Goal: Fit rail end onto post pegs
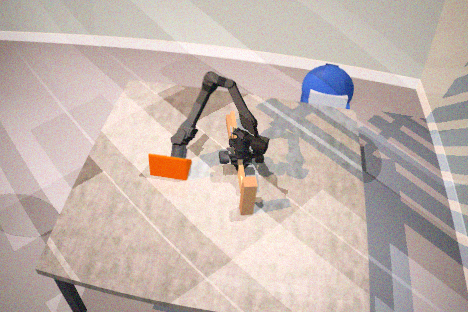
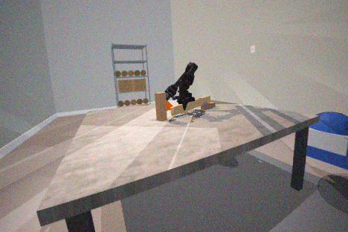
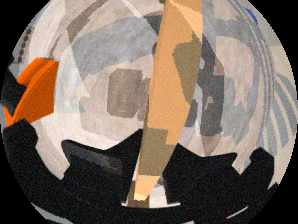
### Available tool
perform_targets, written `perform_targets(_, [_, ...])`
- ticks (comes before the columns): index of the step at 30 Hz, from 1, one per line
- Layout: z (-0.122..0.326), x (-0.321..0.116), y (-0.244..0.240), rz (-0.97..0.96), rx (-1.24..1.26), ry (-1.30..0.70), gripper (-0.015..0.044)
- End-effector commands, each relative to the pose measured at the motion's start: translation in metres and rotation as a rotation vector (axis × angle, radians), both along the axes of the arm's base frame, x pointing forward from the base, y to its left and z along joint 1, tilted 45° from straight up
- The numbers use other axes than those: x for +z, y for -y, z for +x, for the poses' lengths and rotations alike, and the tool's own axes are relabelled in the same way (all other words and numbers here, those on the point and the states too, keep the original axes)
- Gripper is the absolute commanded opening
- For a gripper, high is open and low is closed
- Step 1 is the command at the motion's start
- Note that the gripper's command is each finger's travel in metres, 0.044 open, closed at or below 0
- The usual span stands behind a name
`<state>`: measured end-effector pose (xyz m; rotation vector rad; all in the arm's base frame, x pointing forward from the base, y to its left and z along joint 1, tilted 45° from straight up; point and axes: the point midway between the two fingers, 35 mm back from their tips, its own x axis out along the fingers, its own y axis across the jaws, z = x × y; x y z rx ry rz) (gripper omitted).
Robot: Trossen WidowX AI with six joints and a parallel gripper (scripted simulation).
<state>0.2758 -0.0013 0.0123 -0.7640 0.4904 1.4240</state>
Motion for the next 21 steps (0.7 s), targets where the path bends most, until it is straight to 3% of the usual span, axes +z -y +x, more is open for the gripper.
perform_targets(1, [0.0036,0.0044,0.0036,0.003,-0.006,0.013,0.0])
perform_targets(21, [0.0039,0.0118,0.0106,0.002,-0.006,0.013,0.0])
